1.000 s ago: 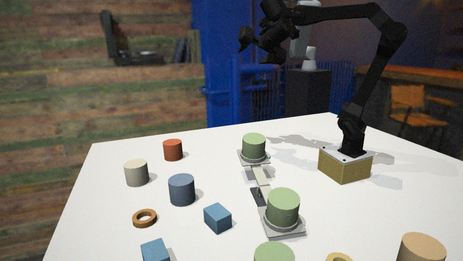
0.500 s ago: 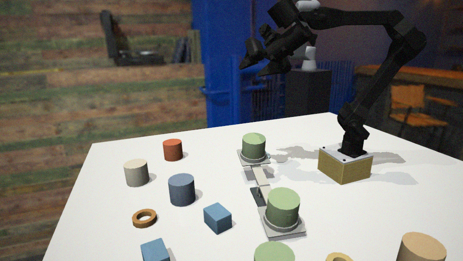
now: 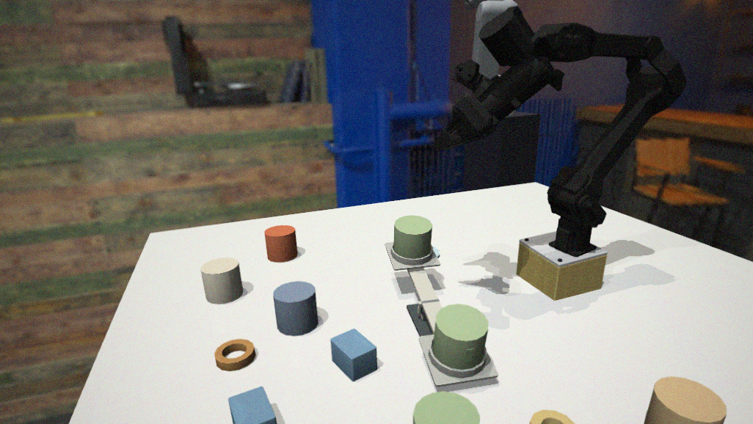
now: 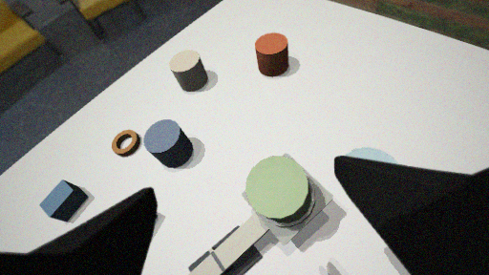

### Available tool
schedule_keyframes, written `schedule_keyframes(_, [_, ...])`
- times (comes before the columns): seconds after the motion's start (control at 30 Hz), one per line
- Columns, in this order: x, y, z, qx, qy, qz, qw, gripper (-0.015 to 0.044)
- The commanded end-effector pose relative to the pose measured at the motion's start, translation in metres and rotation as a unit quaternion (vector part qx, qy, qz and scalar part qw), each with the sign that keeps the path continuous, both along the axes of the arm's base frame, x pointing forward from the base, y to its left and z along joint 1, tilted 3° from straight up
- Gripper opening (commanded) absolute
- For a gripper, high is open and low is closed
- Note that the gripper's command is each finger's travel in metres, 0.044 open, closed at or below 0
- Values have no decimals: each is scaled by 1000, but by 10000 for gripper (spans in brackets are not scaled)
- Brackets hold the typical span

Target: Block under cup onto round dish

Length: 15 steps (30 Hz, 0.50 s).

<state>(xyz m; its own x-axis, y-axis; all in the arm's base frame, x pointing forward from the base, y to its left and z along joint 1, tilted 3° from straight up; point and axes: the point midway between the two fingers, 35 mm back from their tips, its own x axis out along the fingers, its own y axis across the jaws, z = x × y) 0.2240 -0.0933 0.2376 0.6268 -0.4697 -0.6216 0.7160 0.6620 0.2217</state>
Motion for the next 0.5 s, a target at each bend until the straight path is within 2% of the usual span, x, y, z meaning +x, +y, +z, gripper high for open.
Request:
schedule_keyframes(0.0, [-6,25,-13,-13,23,62,998,440])
schedule_keyframes(0.33, [-30,80,-41,-51,65,222,972,440])
schedule_keyframes(0.47, [-34,87,-45,-58,71,245,965,440])
